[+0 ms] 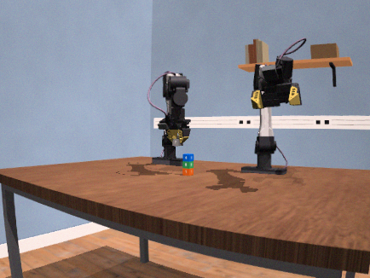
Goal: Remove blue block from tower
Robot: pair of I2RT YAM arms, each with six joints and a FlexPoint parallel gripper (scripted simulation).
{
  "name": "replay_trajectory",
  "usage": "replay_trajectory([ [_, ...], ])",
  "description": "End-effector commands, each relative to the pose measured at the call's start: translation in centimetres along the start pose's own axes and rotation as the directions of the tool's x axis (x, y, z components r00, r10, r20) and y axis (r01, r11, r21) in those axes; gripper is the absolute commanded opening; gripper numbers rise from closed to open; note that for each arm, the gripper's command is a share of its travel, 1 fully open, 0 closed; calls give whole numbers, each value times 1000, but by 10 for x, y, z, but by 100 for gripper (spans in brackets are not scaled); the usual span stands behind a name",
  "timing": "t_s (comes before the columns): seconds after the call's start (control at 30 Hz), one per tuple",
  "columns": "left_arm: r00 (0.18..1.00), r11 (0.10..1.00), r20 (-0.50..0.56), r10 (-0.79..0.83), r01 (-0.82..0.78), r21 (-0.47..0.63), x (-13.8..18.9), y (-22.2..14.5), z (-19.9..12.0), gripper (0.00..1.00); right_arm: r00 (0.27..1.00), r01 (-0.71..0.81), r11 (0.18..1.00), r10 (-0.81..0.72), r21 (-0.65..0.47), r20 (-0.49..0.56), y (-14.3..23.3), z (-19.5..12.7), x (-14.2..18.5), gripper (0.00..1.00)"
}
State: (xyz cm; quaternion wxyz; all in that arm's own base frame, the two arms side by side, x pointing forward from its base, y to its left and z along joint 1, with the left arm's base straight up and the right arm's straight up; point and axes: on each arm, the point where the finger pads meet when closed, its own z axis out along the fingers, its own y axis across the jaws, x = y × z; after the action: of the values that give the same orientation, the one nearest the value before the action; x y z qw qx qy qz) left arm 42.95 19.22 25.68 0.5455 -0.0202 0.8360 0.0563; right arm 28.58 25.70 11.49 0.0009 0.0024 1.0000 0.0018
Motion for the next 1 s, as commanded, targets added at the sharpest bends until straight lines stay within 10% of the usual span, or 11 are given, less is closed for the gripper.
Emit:
replay_trajectory([
  [0.0, 979, 987, -148, -143, 152, 50, 17, -39, 20, 100, 999, 17, 999, -15, -42, 44, -15, -14, -10, 32],
  [0.4, 888, 945, -416, -197, 285, 159, 50, -166, 33, 100, 999, 11, 999, -9, -31, 48, -57, -14, -15, 32],
  [0.97, 611, 945, -785, -102, 306, 115, 131, -336, -33, 100, 999, 8, 1000, -7, -26, 42, -125, -11, -9, 32],
])
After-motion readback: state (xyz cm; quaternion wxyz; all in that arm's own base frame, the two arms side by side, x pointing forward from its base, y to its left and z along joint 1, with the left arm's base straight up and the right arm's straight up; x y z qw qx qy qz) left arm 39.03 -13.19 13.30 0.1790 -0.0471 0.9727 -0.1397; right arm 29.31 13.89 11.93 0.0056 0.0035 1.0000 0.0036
